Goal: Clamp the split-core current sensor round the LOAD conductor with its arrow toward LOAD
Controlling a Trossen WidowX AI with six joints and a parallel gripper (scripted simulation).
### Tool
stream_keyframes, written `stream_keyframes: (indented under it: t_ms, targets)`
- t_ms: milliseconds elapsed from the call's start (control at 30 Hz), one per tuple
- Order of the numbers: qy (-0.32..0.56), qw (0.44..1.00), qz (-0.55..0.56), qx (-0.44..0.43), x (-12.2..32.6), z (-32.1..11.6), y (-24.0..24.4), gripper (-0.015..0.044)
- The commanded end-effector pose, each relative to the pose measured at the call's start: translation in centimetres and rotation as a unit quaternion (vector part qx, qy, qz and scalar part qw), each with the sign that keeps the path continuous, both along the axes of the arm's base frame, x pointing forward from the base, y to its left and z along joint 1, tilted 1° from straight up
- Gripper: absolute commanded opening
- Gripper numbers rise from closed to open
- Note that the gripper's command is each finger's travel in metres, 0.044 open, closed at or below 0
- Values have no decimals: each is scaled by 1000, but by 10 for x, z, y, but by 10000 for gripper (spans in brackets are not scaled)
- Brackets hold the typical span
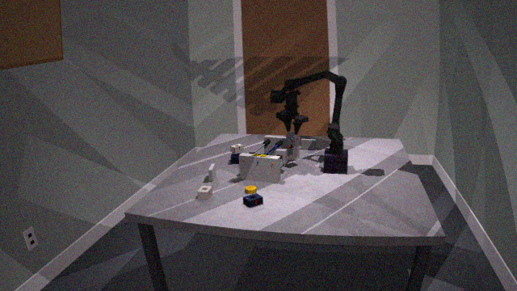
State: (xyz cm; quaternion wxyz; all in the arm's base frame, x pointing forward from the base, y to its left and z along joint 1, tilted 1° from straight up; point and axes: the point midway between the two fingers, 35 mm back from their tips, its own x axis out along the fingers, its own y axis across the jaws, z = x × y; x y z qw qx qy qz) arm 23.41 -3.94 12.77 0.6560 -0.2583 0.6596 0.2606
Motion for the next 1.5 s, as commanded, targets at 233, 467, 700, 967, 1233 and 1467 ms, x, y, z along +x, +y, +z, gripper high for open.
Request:
stream_keyframes:
  t_ms: [233,467,700,967,1233,1467]
  targets:
    - [-3,980,-201,0,17,2,-4,0]
    - [-3,947,-321,0,27,2,-7,0]
    - [-3,900,-436,0,36,2,-10,0]
    - [-3,829,-559,0,48,1,-13,0]
    - [-3,742,-671,0,59,0,-17,0]
    - [-3,653,-758,0,68,-2,-20,0]
